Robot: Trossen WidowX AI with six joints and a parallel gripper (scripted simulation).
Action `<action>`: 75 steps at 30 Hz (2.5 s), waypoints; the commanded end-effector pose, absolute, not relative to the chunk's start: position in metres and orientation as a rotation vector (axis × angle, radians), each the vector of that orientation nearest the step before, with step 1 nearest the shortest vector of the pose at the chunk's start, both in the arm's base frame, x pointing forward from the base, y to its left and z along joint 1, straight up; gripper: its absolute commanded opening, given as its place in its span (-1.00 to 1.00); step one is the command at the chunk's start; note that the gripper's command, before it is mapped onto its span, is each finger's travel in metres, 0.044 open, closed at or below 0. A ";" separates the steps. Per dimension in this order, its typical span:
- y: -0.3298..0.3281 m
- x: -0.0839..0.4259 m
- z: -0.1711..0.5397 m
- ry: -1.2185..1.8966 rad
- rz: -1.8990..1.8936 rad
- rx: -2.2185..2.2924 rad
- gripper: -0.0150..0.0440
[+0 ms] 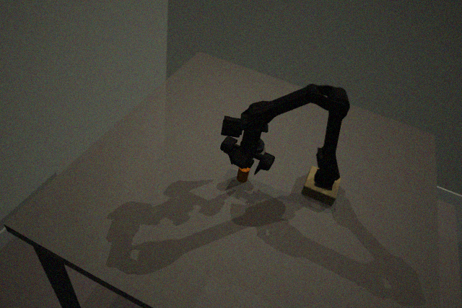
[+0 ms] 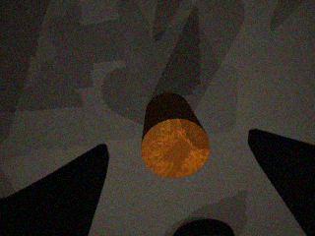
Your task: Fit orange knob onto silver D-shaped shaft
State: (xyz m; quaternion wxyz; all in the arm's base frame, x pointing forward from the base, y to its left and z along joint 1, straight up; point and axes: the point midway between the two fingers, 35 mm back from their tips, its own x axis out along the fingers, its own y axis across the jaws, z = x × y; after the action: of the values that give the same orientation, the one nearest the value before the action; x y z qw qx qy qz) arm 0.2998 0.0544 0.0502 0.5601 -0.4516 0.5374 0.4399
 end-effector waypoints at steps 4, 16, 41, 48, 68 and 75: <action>0.055 0.300 0.038 1.266 1.044 -1.063 1.00; 0.055 0.300 0.019 1.266 1.044 -1.063 1.00; 0.055 0.299 0.006 1.267 1.044 -1.063 0.00; 0.055 0.302 0.019 1.266 1.044 -1.063 -0.49; 0.056 0.307 0.081 1.266 1.043 -1.063 -0.49; 0.055 0.306 0.103 1.265 1.043 -1.064 -0.49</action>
State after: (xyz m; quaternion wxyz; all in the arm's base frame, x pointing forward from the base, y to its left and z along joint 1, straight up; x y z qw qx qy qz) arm 0.3043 0.0545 0.0886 0.5525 -0.4474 0.5452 0.4442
